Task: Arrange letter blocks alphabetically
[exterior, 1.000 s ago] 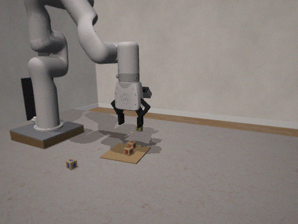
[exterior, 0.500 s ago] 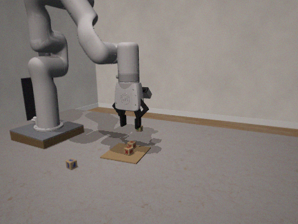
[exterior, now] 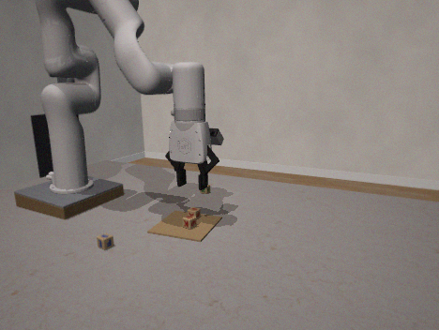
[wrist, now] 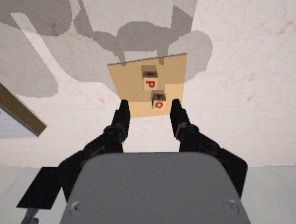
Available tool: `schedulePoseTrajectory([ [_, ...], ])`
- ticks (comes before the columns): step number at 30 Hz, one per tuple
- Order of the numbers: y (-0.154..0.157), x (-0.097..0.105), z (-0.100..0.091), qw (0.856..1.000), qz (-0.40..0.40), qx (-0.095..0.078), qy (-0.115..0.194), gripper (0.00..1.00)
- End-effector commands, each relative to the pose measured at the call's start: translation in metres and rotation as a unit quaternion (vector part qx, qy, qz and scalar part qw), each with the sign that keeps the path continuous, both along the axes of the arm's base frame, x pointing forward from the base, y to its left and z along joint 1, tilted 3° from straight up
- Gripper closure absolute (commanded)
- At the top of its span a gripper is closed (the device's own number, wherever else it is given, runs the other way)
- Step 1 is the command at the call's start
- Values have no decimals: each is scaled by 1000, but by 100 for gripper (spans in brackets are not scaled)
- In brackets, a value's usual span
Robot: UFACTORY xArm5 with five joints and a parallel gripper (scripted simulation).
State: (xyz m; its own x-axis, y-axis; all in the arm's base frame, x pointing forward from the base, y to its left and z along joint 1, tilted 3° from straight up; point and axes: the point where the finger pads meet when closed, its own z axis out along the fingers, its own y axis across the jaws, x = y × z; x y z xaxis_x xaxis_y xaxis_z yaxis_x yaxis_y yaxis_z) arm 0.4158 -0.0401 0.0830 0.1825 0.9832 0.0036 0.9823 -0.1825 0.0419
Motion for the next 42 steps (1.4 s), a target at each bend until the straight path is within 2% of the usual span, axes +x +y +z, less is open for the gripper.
schedulePoseTrajectory([
  [1,0,1,1,1000,0,0,-2,37],
  [14,0,1,-1,1000,0,0,-2,37],
  [27,-1,2,-11,1000,0,0,-2,37],
  [42,-1,3,-34,1000,0,0,-2,37],
])
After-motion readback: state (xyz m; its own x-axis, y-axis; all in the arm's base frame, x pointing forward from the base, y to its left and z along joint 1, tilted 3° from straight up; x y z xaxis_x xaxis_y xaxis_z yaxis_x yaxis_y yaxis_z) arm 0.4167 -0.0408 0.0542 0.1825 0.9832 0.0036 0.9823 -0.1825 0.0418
